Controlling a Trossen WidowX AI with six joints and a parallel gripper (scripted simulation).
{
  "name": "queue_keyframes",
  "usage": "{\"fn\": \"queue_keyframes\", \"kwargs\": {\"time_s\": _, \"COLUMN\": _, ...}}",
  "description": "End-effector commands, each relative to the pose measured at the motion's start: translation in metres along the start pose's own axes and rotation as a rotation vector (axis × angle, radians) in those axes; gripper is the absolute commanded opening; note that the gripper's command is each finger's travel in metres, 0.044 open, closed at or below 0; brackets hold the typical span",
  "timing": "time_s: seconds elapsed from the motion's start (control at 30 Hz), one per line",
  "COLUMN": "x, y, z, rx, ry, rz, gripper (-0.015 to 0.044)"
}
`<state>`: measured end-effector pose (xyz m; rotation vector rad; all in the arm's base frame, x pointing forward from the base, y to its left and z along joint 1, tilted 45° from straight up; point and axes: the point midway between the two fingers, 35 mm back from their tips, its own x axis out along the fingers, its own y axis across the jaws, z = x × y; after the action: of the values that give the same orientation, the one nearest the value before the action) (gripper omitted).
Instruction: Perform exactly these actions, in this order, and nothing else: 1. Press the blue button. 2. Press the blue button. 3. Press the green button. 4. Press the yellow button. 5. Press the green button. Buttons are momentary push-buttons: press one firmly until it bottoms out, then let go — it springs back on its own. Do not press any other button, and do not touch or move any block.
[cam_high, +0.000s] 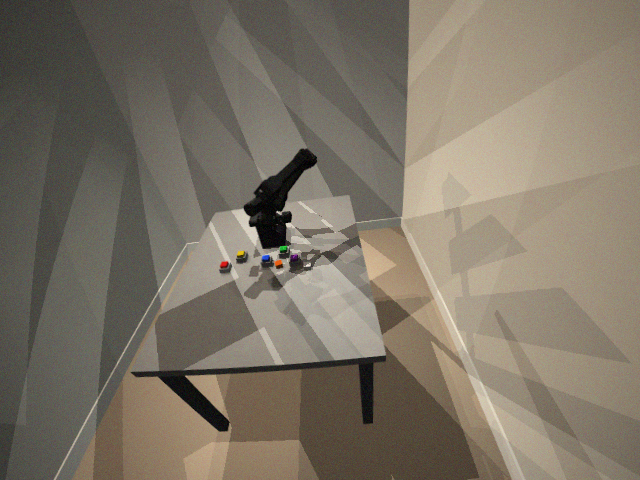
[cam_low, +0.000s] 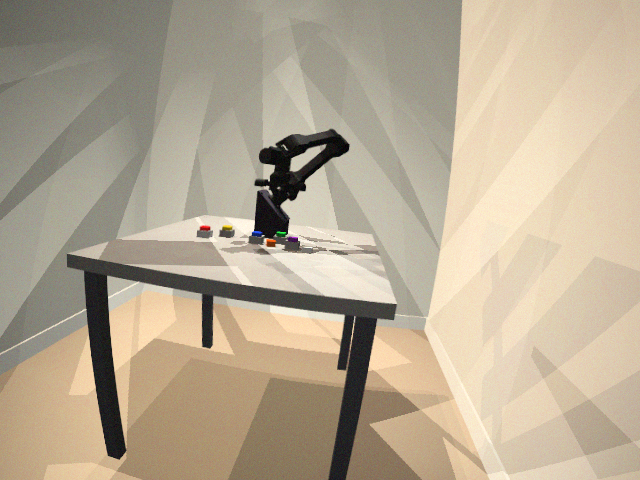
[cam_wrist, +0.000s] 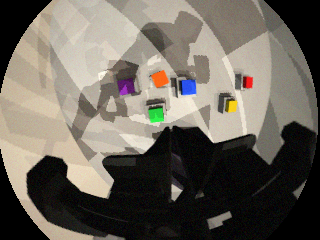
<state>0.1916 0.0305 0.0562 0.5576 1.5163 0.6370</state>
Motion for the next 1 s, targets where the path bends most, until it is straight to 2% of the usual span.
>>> {"fn": "queue_keyframes", "kwargs": {"time_s": 0.0, "x": 0.004, "y": 0.02, "z": -0.011, "rx": 0.001, "ry": 0.007, "rz": 0.015, "gripper": 0.002}}
{"fn": "queue_keyframes", "kwargs": {"time_s": 0.13, "x": 0.013, "y": 0.02, "z": -0.01, "rx": 0.001, "ry": 0.006, "rz": 0.012, "gripper": 0.002}}
{"fn": "queue_keyframes", "kwargs": {"time_s": 0.3, "x": 0.064, "y": 0.022, "z": -0.011, "rx": 0.0, "ry": 0.006, "rz": 0.017, "gripper": 0.002}}
{"fn": "queue_keyframes", "kwargs": {"time_s": 0.97, "x": 0.091, "y": 0.022, "z": -0.011, "rx": 0.0, "ry": 0.006, "rz": 0.017, "gripper": 0.002}}
